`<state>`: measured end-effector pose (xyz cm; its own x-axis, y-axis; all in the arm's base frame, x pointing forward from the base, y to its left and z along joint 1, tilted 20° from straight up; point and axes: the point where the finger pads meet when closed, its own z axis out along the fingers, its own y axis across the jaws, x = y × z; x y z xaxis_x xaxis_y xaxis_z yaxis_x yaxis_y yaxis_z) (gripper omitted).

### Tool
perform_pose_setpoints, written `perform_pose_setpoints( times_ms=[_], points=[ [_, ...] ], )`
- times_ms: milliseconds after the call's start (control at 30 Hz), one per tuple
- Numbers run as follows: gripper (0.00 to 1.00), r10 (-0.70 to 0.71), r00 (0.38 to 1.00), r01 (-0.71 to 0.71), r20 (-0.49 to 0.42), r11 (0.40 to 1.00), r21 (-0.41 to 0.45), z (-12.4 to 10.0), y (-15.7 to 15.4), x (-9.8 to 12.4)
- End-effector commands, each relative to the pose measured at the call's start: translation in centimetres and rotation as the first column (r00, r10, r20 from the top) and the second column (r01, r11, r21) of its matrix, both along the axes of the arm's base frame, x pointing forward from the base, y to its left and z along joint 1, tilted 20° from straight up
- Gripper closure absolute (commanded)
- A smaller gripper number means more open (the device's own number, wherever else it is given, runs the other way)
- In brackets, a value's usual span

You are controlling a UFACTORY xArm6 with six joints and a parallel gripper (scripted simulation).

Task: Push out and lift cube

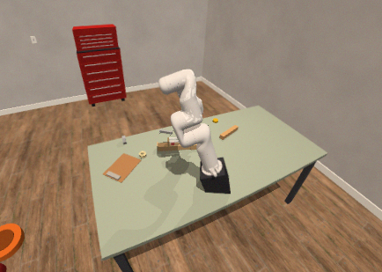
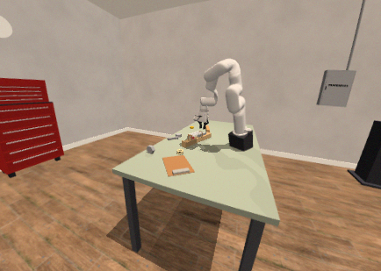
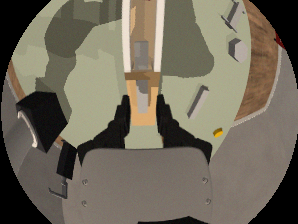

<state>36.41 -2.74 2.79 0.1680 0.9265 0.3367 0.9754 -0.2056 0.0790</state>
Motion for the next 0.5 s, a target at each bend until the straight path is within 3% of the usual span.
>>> perform_pose_setpoints(
  times_ms=[0,333,400,467],
  points=[
    [0.62,0.001,1.0,-0.001,-0.005,1.0,0.001,0.6,-0.1,0.0],
    [0.62,-0.001,1.0,0.001,-0.006,1.0,0.002,0.6,-0.2,0.3],
    [0.62,-0.011,1.0,0.011,-0.008,1.0,0.006,0.7,-1.2,2.0],
    [0.62,-0.032,0.999,0.032,-0.013,0.999,0.012,0.6,-3.1,5.1]
  ],
)
